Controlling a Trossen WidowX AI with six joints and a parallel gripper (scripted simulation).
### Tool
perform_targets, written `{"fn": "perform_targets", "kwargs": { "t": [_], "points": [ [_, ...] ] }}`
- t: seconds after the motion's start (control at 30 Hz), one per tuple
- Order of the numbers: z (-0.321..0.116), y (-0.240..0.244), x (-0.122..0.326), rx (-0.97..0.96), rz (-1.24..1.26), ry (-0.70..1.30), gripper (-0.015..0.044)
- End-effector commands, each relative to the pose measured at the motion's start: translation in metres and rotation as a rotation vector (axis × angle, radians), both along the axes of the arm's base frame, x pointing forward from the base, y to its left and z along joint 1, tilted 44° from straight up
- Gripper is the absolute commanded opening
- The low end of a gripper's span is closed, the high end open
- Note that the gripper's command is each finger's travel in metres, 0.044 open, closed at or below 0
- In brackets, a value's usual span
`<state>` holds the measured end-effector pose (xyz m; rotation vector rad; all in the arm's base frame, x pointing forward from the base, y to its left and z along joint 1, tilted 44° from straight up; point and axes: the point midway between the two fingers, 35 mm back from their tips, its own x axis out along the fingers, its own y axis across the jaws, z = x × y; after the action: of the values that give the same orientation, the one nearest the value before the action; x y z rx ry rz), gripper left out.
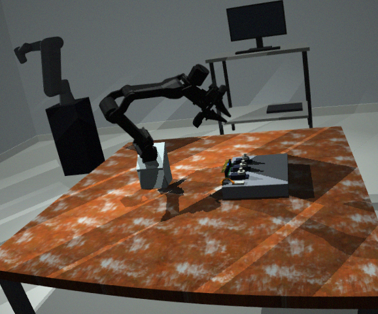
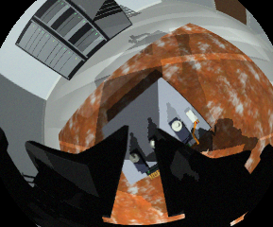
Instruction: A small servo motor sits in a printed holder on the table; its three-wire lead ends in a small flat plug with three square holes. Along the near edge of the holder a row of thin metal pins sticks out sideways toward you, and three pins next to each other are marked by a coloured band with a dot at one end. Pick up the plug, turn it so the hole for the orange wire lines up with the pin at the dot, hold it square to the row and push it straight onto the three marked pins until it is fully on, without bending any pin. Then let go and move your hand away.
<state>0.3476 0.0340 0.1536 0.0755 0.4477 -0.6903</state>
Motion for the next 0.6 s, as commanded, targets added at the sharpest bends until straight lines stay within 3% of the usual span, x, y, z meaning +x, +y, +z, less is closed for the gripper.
{"fn": "perform_targets", "kwargs": {
  "t": [0.0, 0.57],
  "points": [
    [0.002, -0.005, 0.000, 0.033, 0.033, 0.006, 0.0115],
    [0.046, -0.020, 0.008, 0.151, 0.240, -0.104, 0.0115]
  ]
}}
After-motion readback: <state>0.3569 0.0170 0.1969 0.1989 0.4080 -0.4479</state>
